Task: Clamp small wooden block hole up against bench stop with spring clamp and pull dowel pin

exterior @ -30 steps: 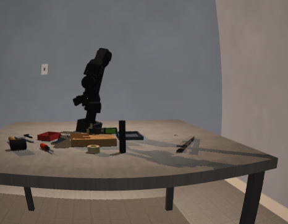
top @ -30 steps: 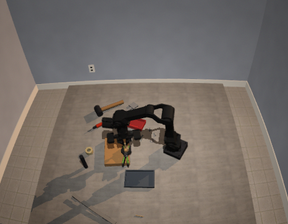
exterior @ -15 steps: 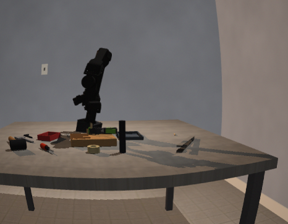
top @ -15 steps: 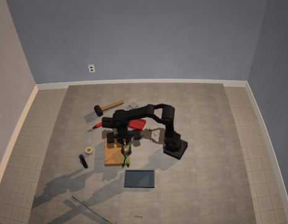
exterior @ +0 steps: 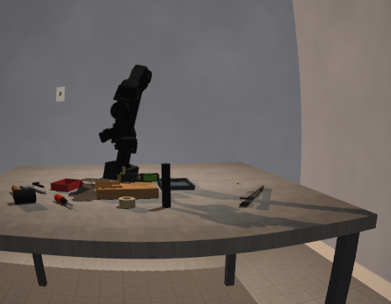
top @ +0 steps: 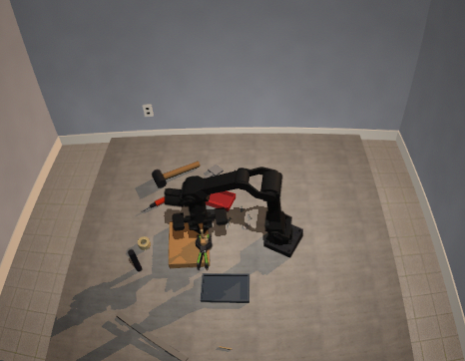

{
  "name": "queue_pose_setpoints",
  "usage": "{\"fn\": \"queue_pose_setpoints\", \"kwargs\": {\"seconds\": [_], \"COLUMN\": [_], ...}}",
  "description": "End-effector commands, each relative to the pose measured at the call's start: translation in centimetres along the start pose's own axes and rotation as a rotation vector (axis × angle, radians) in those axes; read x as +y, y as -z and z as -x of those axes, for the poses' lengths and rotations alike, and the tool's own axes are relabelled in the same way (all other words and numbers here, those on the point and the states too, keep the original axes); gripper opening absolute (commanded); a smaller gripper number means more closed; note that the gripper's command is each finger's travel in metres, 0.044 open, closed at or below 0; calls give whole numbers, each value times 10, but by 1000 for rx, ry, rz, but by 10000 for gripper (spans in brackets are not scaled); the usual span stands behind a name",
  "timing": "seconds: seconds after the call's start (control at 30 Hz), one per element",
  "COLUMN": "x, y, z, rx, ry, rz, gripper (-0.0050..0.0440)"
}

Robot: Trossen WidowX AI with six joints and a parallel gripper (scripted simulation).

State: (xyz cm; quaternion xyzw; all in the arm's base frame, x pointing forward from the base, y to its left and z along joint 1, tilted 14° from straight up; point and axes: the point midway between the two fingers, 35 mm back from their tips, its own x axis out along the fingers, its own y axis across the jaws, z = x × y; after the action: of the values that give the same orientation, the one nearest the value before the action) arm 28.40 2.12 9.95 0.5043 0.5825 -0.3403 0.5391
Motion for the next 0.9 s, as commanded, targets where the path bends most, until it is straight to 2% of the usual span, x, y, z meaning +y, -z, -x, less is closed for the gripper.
{"fn": "queue_pose_setpoints", "kwargs": {"seconds": [0.0, 0.87], "x": [0, 0], "y": [0, 0], "z": [2, 5], "rx": [-1, -1], "ry": [-3, -3], "rz": [-3, -3], "gripper": [0, 0]}}
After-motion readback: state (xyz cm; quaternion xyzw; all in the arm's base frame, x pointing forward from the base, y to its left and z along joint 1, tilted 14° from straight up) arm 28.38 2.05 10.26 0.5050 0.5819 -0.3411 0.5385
